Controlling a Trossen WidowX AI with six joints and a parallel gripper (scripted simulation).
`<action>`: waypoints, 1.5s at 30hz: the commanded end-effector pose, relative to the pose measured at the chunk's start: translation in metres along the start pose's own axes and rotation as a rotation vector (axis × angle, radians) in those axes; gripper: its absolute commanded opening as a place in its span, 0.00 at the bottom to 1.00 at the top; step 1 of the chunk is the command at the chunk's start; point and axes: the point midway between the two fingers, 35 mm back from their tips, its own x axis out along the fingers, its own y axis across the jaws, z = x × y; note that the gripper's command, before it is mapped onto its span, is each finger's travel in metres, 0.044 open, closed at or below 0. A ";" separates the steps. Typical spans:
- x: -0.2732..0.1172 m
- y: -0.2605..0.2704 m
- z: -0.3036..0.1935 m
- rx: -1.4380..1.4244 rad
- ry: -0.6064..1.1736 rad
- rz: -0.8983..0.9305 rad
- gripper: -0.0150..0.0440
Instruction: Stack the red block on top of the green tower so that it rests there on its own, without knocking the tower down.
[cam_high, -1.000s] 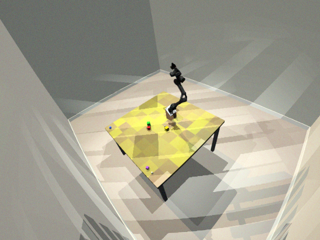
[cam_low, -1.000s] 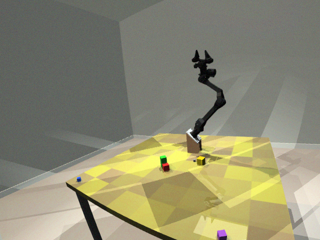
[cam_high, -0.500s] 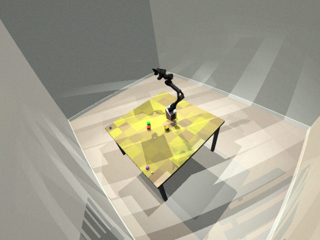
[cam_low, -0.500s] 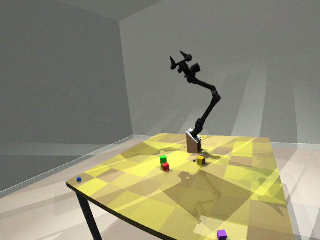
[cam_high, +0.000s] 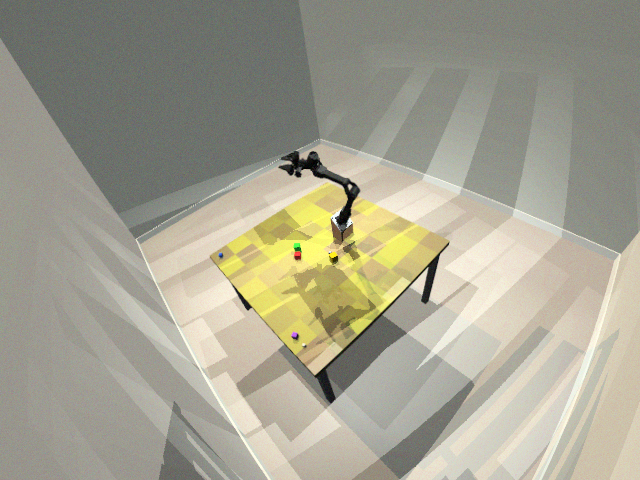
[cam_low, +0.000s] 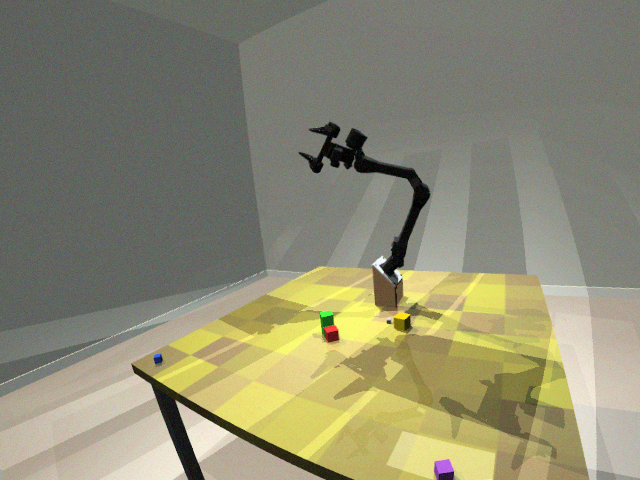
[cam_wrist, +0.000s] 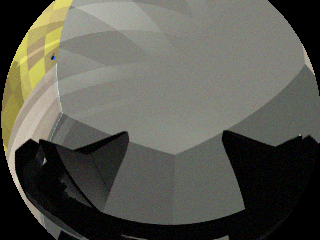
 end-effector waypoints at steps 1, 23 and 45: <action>0.032 0.051 0.046 0.139 -0.108 0.167 1.00; 0.019 0.278 0.274 0.513 -0.376 1.119 1.00; -0.107 0.375 0.395 0.575 -0.305 1.908 1.00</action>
